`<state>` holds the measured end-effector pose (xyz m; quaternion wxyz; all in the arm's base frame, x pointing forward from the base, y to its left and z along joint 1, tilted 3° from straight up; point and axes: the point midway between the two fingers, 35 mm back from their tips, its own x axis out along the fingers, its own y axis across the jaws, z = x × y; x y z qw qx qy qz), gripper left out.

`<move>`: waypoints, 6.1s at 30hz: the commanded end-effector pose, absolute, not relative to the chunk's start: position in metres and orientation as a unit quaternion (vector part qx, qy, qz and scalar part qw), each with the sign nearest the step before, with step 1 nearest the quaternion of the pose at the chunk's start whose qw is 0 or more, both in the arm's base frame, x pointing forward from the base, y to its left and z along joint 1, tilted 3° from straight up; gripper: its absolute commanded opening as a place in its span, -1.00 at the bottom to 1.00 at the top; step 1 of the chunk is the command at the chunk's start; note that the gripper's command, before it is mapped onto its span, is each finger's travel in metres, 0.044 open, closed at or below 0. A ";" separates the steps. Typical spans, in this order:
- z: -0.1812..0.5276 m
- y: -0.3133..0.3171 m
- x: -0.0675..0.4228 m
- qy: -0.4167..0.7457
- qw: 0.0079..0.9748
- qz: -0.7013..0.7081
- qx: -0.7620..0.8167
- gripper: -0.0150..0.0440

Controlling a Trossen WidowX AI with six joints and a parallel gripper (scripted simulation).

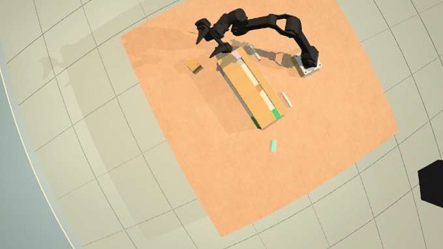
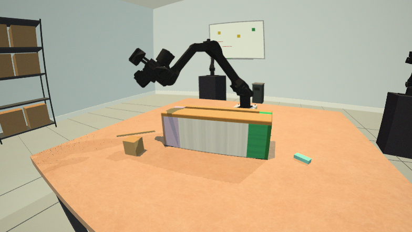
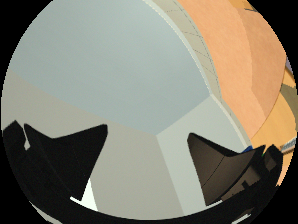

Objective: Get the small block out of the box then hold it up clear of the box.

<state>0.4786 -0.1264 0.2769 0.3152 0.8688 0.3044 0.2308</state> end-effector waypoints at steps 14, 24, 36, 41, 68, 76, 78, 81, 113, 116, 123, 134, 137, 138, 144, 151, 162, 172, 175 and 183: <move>0.258 -0.101 0.522 0.249 0.314 0.102 0.910 0.86; 0.207 -0.064 0.507 0.278 0.382 -0.070 0.878 0.86; 0.170 -0.035 0.455 0.356 0.449 -0.196 0.796 0.86; 0.159 -0.024 0.430 0.394 0.469 -0.232 0.755 0.86; 0.136 0.021 0.275 0.631 0.491 -0.348 0.490 0.86; 0.133 0.021 0.276 0.631 0.491 -0.348 0.490 0.86; 0.131 0.021 0.276 0.631 0.491 -0.348 0.490 0.86; 0.126 0.020 0.277 0.631 0.491 -0.348 0.490 0.86; 0.074 0.010 0.281 0.631 0.491 -0.348 0.489 0.86; 0.069 0.009 0.281 0.631 0.491 -0.348 0.489 0.86; 0.068 0.009 0.283 0.628 0.492 -0.346 0.494 0.86; 0.065 0.029 0.277 0.629 0.490 -0.346 0.494 0.86; 0.064 0.035 0.275 0.629 0.490 -0.346 0.494 0.86; 0.064 0.038 0.275 0.629 0.490 -0.346 0.494 0.86; 0.063 0.051 0.271 0.629 0.490 -0.346 0.494 0.86; 0.063 0.067 0.266 0.630 0.489 -0.345 0.495 0.86; 0.061 0.092 0.259 0.630 0.489 -0.345 0.495 0.86; 0.060 0.115 0.252 0.631 0.488 -0.344 0.495 0.86; 0.059 0.122 0.250 0.631 0.488 -0.344 0.495 0.86; 0.059 0.142 0.245 0.631 0.487 -0.344 0.496 0.86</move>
